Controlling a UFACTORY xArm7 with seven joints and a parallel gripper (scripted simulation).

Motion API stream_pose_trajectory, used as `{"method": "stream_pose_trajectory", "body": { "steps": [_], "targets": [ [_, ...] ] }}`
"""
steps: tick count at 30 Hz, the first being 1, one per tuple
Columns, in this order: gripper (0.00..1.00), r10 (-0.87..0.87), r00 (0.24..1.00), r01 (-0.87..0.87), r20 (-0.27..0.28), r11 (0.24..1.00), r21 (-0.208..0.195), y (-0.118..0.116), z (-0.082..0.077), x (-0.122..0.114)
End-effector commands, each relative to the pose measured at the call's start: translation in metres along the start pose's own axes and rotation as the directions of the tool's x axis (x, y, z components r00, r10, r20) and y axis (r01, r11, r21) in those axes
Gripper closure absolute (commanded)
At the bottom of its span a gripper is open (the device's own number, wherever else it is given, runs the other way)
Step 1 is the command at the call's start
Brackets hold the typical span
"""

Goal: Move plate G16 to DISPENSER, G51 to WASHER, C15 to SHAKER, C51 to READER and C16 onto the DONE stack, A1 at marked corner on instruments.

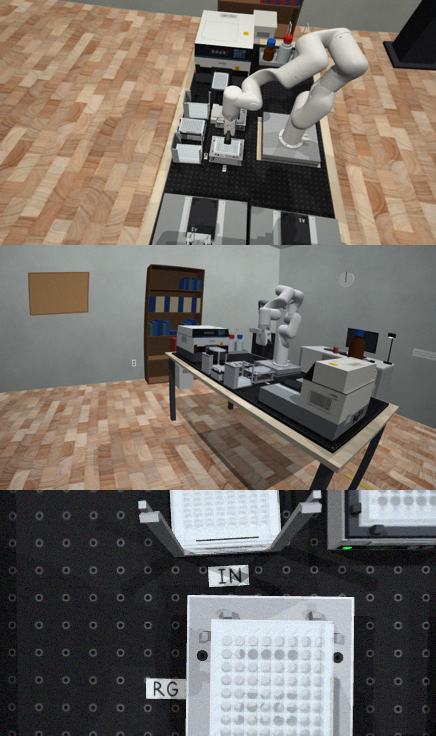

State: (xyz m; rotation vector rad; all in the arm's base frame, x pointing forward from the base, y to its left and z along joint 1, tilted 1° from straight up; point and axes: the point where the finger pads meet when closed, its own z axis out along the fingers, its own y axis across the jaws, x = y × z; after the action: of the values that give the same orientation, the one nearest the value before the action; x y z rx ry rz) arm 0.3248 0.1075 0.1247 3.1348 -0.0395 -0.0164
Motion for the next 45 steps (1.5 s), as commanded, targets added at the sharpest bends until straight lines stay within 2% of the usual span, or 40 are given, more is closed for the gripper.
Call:
{"method": "stream_pose_trajectory", "body": {
  "steps": [1, 36, 45],
  "targets": [
    [0.0, 0.0, 1.0, 0.0, -0.005, 1.0, 0.001, 0.0, -0.008, 0.001],
    [0.0, 0.0, 1.0, 0.0, -0.005, 1.0, 0.001, 0.0, -0.049, 0.001],
    [0.0, 0.0, 1.0, 0.0, -0.005, 1.0, 0.001, 0.0, -0.049, 0.001]
  ]
}}
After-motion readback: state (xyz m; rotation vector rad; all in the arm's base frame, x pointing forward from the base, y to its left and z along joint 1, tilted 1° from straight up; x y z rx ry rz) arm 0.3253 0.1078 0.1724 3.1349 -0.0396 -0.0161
